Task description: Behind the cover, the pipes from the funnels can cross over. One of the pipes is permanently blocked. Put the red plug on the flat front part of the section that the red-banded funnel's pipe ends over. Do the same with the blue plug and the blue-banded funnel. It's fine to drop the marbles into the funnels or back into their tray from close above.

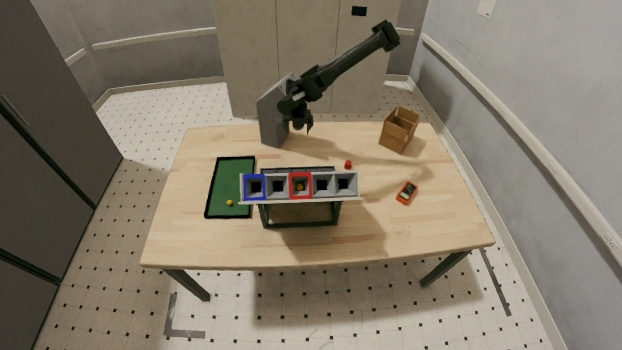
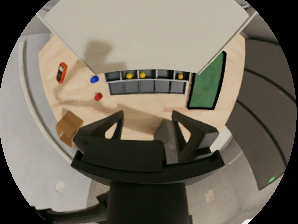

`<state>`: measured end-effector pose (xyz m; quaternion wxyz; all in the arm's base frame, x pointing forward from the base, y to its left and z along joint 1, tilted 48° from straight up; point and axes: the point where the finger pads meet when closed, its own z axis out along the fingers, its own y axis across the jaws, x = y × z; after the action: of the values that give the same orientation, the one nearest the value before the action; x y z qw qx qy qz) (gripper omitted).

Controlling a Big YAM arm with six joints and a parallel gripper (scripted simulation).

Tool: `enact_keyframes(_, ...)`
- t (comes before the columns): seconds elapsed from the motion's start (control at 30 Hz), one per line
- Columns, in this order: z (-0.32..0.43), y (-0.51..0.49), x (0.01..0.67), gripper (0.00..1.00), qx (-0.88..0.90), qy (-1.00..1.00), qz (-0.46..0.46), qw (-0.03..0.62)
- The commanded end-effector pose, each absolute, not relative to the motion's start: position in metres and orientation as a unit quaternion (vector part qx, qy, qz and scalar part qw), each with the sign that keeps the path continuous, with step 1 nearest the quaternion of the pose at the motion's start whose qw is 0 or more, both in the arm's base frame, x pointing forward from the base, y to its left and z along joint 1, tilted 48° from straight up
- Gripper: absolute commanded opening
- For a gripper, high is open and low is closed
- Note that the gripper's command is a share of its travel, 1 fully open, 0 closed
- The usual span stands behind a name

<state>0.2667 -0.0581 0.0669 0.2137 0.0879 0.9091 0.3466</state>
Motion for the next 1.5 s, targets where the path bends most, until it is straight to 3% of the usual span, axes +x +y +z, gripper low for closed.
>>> enact_keyframes(0.0, 0.07, -0.062, 0.27, 0.8, 0.087, 0.909, 0.343, 0.22)
enact_keyframes(0.2, 0.07, -0.062, 0.27, 0.8, 0.087, 0.909, 0.343, 0.22)
enact_keyframes(0.7, -0.073, -0.102, 0.293, 0.8, 0.063, 0.879, 0.419, 0.218)
enact_keyframes(1.47, -0.13, -0.137, 0.323, 0.8, 0.059, 0.87, 0.441, 0.214)
